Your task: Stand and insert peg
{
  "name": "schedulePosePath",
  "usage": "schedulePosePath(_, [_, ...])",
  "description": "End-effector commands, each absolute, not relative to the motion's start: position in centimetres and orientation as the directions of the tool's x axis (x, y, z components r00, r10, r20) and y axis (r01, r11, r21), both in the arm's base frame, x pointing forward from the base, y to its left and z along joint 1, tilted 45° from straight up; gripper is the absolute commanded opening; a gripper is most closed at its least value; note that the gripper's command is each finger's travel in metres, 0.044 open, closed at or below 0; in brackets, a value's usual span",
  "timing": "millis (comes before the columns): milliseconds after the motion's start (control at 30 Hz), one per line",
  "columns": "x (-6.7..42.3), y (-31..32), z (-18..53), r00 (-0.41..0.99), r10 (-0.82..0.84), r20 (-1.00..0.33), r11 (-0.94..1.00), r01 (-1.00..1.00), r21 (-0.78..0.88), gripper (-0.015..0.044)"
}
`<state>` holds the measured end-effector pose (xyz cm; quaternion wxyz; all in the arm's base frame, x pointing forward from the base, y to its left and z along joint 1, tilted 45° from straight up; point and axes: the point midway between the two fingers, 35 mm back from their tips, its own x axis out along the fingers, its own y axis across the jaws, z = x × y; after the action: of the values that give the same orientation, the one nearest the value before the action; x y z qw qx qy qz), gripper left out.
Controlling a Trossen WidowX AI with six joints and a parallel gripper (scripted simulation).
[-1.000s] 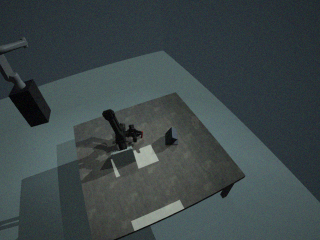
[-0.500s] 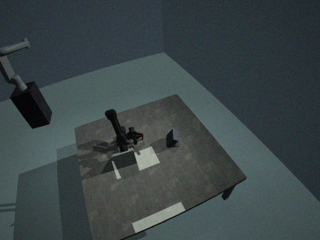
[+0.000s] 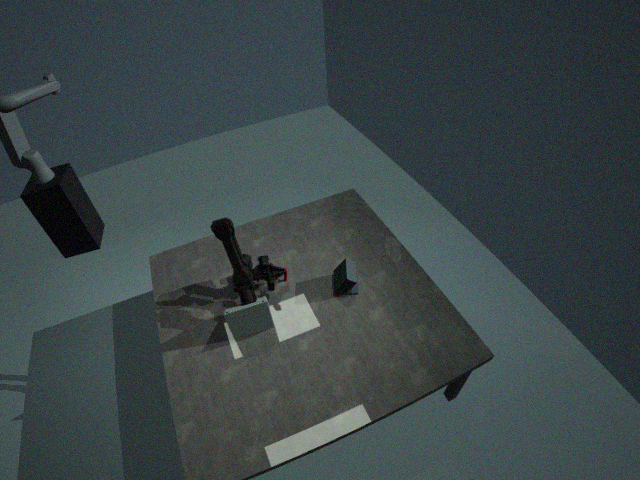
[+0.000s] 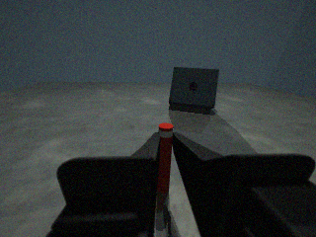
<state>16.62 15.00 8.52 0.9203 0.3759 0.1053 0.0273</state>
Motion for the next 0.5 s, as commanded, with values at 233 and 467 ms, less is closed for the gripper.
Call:
schedulePosePath(233, [16.35,15.08,8.35,0.977,0.124,-0.171,0.715,0.031,0.698,0.0049])
schedulePosePath(467, [16.22,15.13,8.23,0.98,0.114,-0.165,0.711,0.035,0.702,0.0049])
